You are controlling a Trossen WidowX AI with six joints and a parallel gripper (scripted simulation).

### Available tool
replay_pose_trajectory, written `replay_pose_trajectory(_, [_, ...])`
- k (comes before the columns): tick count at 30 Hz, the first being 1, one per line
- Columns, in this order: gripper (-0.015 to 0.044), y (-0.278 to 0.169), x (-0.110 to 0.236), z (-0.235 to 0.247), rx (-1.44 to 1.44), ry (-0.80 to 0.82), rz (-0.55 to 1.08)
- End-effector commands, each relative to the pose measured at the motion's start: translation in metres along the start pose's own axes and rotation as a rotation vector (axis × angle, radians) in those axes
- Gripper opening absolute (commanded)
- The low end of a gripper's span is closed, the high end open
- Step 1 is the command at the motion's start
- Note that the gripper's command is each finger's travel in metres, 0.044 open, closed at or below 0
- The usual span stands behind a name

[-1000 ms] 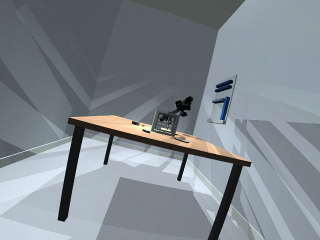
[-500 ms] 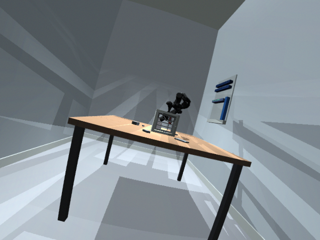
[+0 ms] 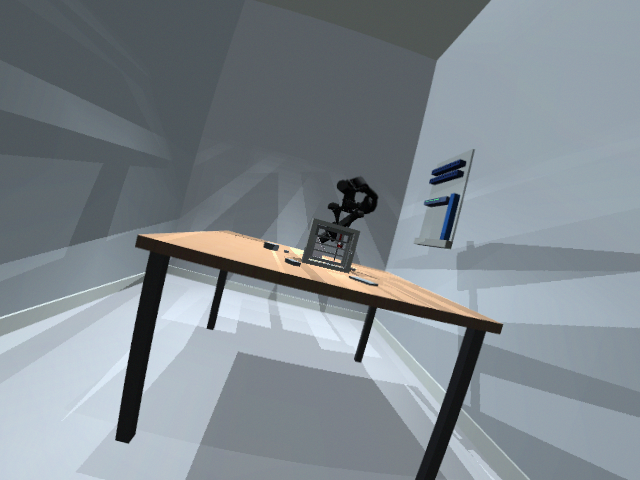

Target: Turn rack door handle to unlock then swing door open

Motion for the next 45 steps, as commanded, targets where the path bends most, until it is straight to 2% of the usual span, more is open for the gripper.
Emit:
replay_pose_trajectory(1, [0.0285, 0.001, 0.003, 0.000, -0.006, 0.025, -0.001])
replay_pose_trajectory(45, [0.0285, 0.004, -0.066, 0.004, -0.051, -0.016, 0.113])
Point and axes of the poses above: the point midway between the two fingers, 35 mm back from their tips, its own x axis back along the fingers, its own z axis across the jaws, y = z × x, the point moved 6 cm from there along x, back along the fingers, and after that the axes turned 12 degrees about -x, right-handed, at the moved point
